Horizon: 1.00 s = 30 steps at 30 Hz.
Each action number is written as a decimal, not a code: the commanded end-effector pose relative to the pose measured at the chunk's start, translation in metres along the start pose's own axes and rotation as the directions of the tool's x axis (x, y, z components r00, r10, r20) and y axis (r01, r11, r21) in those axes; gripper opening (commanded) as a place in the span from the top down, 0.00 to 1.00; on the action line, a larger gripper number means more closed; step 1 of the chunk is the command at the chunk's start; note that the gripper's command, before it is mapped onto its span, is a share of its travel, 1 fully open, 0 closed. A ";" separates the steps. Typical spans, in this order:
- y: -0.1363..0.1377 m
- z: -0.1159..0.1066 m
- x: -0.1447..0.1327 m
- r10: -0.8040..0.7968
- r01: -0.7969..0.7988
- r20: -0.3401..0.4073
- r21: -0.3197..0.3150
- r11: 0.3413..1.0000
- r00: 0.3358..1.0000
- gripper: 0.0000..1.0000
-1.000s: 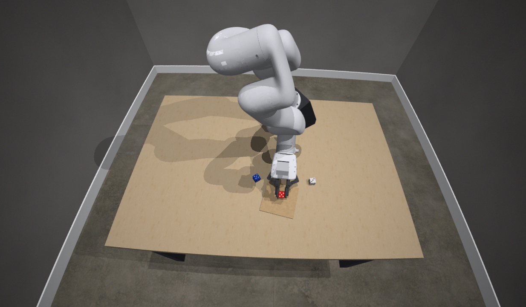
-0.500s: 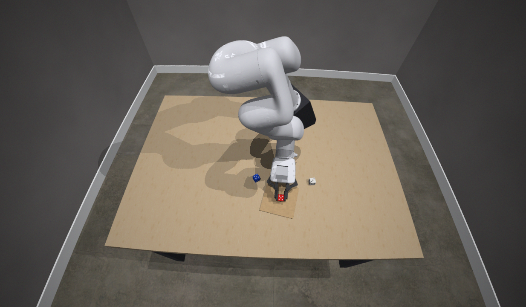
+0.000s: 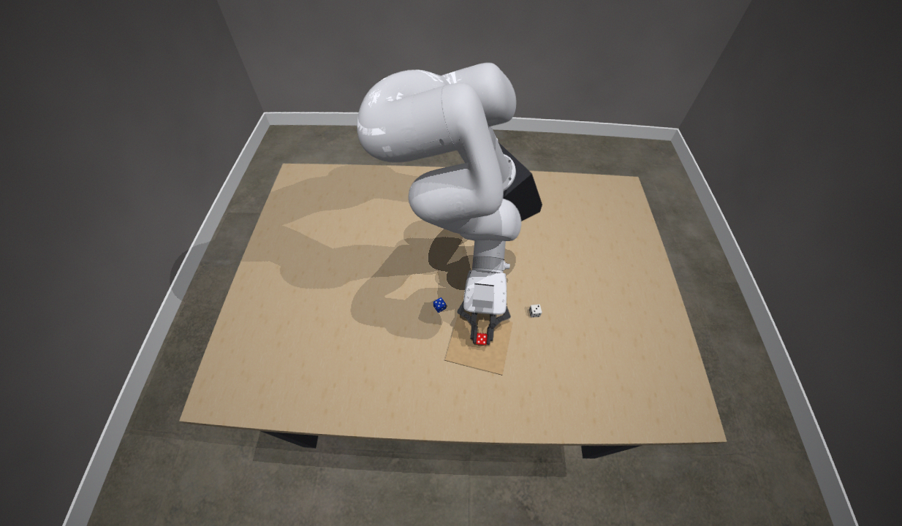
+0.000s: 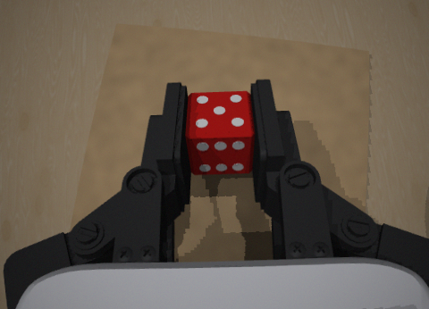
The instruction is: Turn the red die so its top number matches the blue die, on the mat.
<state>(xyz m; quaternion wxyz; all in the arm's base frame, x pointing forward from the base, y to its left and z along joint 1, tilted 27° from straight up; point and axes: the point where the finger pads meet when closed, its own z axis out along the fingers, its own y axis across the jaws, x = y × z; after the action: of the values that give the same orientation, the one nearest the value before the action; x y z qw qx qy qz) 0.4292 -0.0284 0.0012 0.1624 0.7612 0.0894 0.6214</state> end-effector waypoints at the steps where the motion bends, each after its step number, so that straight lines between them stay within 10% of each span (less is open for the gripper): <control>1: 0.000 0.000 0.001 0.000 0.000 -0.001 0.000 1.000 1.000 0.79; 30: 0.000 0.001 -0.002 0.000 0.000 -0.001 0.000 1.000 1.000 0.79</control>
<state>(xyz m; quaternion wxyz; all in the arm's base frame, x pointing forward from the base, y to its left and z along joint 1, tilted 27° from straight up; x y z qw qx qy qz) 0.4295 -0.0288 0.0002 0.1624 0.7612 0.0894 0.6214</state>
